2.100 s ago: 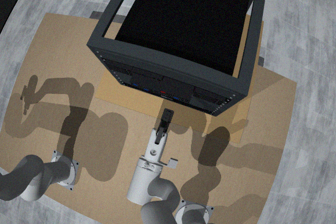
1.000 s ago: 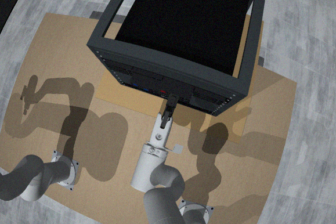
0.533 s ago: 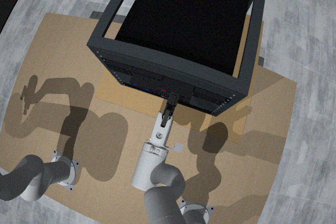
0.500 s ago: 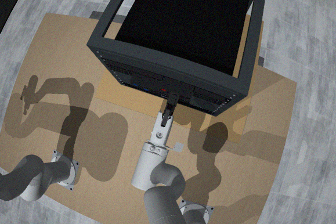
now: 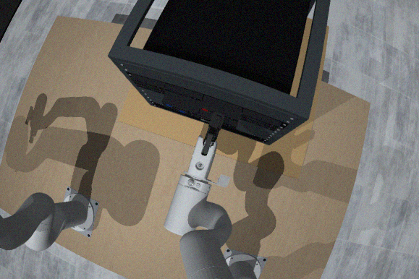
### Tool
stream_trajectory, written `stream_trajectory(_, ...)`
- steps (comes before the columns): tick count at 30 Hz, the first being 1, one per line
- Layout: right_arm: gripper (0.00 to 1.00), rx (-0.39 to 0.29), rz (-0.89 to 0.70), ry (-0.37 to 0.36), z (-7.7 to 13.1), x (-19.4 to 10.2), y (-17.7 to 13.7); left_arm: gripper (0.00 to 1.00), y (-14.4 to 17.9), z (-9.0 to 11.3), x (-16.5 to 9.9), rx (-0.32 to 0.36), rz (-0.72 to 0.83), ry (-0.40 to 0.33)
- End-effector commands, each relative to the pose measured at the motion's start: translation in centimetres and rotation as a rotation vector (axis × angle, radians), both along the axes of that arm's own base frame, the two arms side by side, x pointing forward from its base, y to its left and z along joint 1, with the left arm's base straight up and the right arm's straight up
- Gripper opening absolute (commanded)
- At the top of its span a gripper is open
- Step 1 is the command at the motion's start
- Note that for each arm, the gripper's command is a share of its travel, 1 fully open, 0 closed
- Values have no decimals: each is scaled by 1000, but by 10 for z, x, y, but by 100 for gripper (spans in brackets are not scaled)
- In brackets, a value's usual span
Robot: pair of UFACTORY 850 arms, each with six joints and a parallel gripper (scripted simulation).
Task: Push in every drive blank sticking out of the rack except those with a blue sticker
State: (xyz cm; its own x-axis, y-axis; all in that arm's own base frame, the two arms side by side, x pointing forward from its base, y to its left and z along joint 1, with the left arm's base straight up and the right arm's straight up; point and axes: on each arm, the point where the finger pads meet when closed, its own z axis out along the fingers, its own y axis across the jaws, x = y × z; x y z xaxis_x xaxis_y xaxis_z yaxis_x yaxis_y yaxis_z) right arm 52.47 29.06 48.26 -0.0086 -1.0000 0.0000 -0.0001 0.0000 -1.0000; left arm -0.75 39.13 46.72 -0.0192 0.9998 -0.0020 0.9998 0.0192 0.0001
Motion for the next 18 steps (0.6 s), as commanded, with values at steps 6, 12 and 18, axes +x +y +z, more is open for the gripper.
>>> stream_trajectory(6, 0, 2, 0, -2, 1, 10, 0, 100, 0, 1, 0, 2, 0, 0)
stream_trajectory(12, 0, 2, 0, -2, 1, 10, 0, 100, 0, 1, 0, 2, 0, 0)
stream_trajectory(18, 0, 2, 0, -2, 1, 11, 0, 100, 0, 1, 0, 2, 0, 0)
